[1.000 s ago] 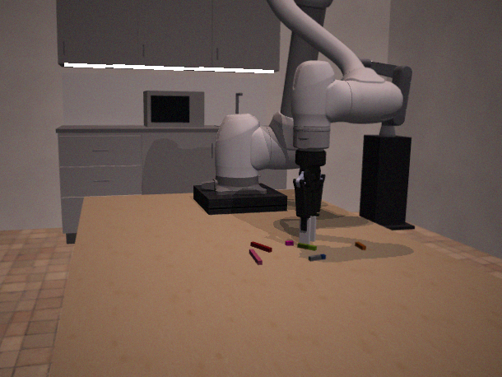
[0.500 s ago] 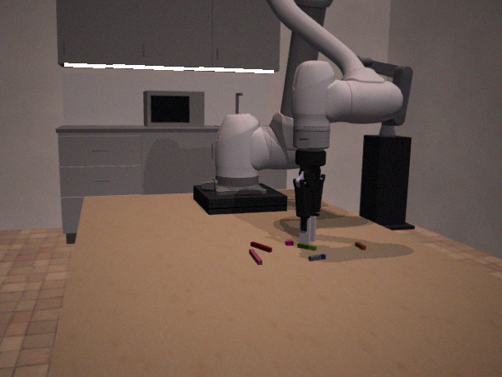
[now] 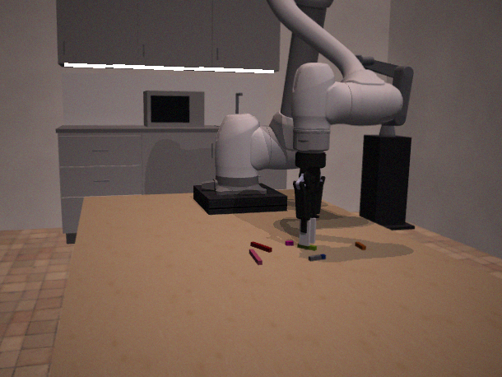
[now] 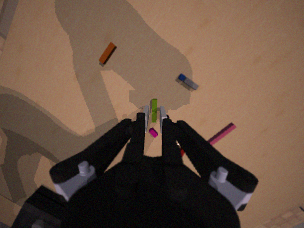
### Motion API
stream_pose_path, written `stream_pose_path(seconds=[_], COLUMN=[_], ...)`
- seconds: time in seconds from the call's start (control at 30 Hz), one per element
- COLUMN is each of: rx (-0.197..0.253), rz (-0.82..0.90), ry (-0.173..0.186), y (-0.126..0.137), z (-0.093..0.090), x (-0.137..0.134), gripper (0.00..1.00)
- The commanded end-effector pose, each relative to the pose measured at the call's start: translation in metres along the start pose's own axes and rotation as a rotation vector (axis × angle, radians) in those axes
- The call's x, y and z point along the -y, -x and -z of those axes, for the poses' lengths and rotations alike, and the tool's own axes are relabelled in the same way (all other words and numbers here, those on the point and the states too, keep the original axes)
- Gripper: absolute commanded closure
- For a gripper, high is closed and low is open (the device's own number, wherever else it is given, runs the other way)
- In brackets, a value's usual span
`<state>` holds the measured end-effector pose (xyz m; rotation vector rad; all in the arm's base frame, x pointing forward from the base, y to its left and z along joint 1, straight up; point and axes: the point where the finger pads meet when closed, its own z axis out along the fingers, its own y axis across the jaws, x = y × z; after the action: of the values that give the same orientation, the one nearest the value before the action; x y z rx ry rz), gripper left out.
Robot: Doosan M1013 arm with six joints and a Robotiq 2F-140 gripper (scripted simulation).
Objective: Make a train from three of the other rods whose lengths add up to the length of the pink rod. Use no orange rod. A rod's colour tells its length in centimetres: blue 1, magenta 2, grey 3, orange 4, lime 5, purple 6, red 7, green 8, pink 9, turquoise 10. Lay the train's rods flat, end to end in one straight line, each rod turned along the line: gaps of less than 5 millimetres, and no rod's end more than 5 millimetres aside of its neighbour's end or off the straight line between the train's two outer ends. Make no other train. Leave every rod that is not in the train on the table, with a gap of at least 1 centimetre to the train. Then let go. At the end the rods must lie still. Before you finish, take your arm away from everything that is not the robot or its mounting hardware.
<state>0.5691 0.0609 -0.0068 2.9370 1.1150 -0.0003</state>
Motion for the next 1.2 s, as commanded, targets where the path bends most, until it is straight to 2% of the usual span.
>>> stream_pose_path(seconds=[0.0, 0.47, 1.17], rx=[0.000, 0.000, 0.000], rz=[0.000, 0.000, 0.000], ry=[0.000, 0.000, 0.000], y=[0.0000, 0.0000, 0.0000], z=[-0.0024, -0.0115, -0.0118], x=[0.0000, 0.0000, 0.0000], gripper=[0.85, 0.85, 0.85])
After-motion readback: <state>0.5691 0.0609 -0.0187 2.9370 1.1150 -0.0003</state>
